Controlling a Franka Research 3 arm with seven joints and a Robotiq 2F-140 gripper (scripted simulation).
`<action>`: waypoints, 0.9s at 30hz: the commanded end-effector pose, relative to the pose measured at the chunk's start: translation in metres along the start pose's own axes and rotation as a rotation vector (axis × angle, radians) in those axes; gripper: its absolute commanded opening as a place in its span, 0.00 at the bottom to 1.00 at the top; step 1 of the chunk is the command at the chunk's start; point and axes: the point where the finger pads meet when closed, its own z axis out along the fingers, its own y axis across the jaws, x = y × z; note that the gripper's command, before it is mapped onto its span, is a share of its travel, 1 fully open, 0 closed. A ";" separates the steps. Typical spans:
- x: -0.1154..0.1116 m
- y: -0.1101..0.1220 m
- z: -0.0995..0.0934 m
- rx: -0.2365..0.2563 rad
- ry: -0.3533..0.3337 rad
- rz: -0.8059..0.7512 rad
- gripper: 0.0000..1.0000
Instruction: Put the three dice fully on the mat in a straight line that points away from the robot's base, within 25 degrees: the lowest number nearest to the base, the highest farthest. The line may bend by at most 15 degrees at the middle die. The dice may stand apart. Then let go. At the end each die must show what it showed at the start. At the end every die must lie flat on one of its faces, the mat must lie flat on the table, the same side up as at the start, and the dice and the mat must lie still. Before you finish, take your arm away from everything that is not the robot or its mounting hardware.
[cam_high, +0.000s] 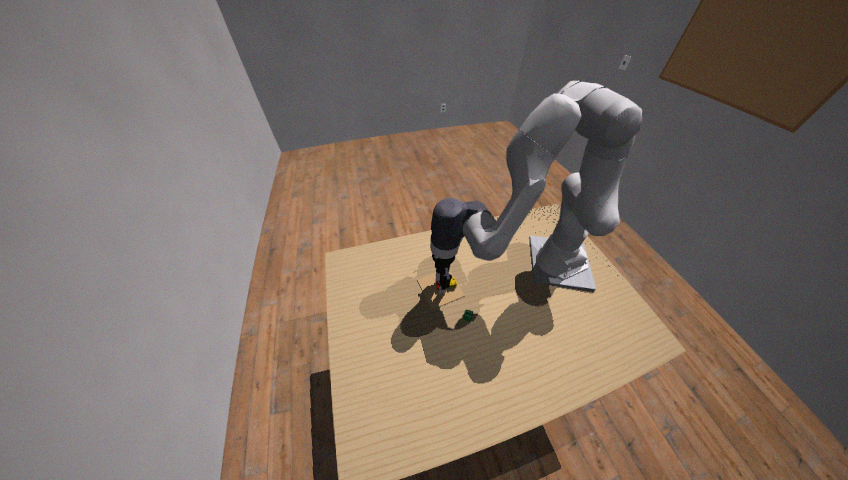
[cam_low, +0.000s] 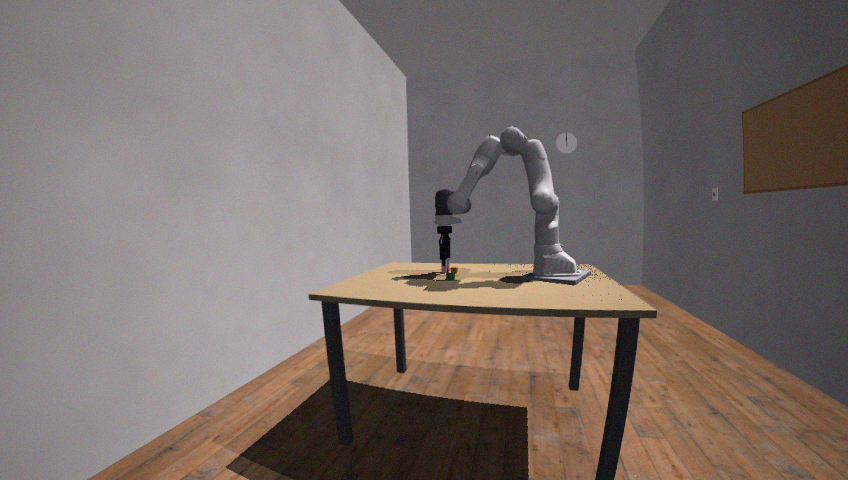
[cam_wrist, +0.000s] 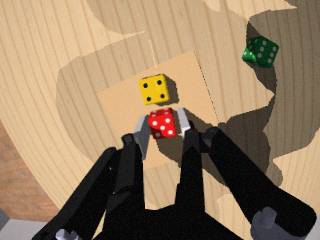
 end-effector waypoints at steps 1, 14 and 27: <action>0.000 -0.001 0.001 0.002 -0.001 -0.001 0.28; 0.000 -0.001 -0.006 0.002 -0.001 -0.001 0.28; 0.000 -0.001 -0.058 0.002 -0.001 -0.001 0.28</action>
